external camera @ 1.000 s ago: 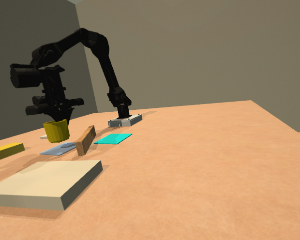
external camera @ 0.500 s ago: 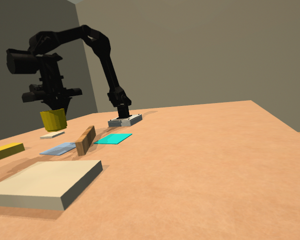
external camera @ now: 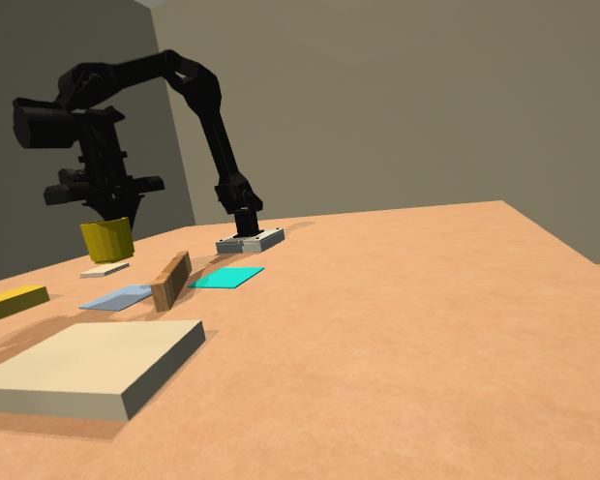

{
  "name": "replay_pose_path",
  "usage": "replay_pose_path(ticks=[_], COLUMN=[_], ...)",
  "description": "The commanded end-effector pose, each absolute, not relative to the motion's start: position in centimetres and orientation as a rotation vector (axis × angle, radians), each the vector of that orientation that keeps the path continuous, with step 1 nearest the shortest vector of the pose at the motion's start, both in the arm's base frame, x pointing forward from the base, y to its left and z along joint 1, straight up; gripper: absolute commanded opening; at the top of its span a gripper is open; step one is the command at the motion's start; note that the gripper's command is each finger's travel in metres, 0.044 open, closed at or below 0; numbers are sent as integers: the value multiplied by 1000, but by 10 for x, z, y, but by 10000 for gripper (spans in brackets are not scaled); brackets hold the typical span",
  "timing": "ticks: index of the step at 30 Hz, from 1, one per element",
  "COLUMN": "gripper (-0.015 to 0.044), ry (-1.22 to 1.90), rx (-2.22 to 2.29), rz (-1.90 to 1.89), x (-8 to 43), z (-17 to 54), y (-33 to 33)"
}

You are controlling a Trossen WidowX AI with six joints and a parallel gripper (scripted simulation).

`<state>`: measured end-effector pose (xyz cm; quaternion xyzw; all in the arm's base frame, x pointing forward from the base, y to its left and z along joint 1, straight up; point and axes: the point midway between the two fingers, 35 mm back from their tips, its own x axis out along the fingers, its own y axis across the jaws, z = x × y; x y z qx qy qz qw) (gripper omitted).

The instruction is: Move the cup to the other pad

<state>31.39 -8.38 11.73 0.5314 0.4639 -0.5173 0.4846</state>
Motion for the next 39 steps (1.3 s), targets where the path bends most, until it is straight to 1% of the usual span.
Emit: replay_pose_path(ticks=[1,39], gripper=[0,0], ry=[1130,1135], rx=[1294,1298], rz=[-1260,-1262], x=[313,276], z=[117,119], y=[-83,0])
